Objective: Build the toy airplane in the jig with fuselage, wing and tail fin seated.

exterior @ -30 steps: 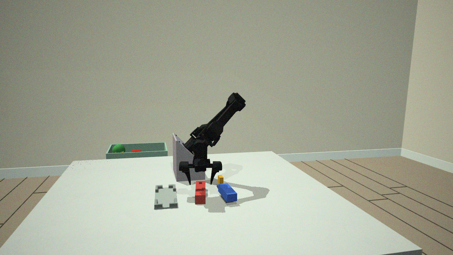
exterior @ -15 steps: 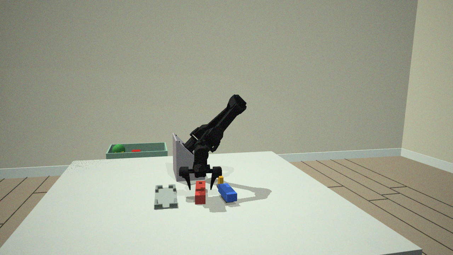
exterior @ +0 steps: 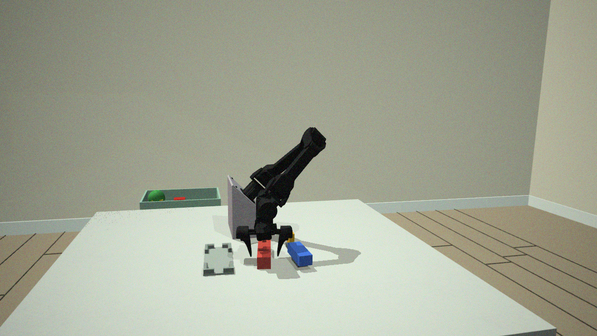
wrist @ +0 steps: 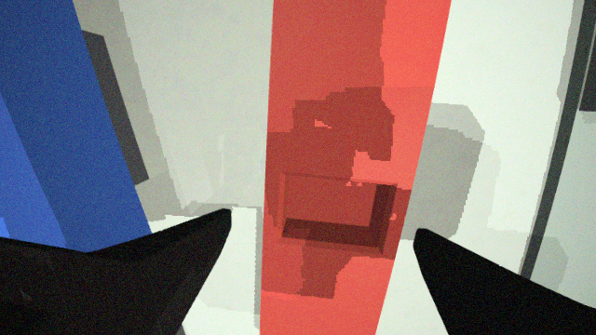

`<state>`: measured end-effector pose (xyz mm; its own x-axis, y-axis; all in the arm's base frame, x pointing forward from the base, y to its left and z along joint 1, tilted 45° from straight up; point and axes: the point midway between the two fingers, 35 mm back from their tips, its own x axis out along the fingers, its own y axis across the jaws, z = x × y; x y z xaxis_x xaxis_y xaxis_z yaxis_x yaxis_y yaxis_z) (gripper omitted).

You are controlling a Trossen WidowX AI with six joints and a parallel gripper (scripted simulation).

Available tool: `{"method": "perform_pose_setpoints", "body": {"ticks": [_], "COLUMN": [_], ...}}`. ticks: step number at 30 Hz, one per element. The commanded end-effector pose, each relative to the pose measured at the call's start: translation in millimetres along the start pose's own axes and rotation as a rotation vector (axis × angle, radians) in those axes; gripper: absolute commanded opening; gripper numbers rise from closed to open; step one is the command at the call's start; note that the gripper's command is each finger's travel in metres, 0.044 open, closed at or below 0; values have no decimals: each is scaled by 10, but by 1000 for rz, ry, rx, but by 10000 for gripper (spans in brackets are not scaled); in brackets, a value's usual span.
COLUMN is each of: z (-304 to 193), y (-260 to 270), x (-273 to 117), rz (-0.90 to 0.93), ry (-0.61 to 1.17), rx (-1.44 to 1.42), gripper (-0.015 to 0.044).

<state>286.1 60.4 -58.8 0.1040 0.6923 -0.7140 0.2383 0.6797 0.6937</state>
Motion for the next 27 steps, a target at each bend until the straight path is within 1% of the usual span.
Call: {"method": "perform_pose_setpoints", "body": {"ticks": [1,8,15,21,27], "z": [-17,-17,-17,10,47], "y": [-7,-7,-7,-17,-31], "x": [27,27,27,-69,-239], "rz": [4,4,4,0,-6], "ry": [6,6,6,4,2], "rx": [10,10,10,10,11], "gripper": [387,204,157,0,0]}}
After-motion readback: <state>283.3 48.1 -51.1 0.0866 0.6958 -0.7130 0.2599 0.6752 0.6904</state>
